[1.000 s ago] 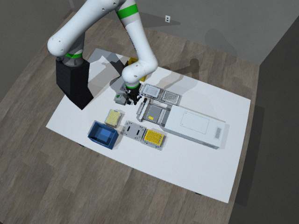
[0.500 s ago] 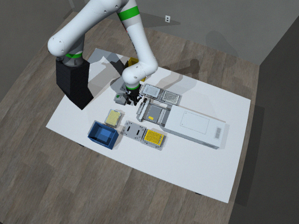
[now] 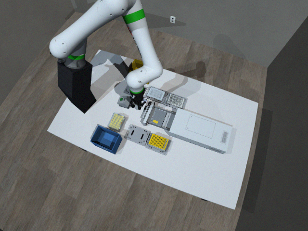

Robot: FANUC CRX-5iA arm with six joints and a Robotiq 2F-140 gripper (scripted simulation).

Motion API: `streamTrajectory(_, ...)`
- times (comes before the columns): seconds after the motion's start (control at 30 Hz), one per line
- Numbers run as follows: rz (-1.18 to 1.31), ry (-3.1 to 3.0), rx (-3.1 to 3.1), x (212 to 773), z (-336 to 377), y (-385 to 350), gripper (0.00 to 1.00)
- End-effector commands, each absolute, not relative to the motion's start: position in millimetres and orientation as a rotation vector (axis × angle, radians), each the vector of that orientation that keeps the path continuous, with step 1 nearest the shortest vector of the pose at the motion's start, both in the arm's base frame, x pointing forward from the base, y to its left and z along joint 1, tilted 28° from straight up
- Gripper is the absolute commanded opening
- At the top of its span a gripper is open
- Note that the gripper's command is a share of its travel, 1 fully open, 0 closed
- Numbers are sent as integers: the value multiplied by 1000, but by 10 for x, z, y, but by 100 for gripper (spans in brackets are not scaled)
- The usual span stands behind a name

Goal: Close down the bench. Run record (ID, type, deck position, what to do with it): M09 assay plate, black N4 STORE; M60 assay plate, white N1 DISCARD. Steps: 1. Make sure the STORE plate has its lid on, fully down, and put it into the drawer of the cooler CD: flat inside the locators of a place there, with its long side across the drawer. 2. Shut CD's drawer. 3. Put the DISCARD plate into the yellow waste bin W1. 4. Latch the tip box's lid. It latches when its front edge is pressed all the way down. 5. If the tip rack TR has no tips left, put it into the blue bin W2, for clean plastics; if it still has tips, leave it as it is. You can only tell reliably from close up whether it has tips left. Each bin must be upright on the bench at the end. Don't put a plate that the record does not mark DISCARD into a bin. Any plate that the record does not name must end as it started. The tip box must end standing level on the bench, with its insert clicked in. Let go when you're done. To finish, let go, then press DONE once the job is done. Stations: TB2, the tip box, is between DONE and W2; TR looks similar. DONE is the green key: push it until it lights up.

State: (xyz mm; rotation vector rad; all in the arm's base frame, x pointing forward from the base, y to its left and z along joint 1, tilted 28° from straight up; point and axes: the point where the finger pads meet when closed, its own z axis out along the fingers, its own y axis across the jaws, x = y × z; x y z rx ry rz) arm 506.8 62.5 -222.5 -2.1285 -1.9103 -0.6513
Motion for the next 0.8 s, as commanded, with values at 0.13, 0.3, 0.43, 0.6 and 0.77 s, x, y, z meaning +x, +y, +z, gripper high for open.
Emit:
streamTrajectory(0.13, -653, -1911, -2129, 5093, -2309, 664, 10)
streamTrajectory(0.3, -653, -1911, -2129, 5105, -2368, 693, 10)
streamTrajectory(0.43, -652, -1911, -2129, 5110, -2390, 705, 10)
streamTrajectory(0.6, -653, -1911, -2129, 5122, -2450, 734, 10)
streamTrajectory(0.77, -653, -1911, -2129, 5135, -2509, 763, 10)
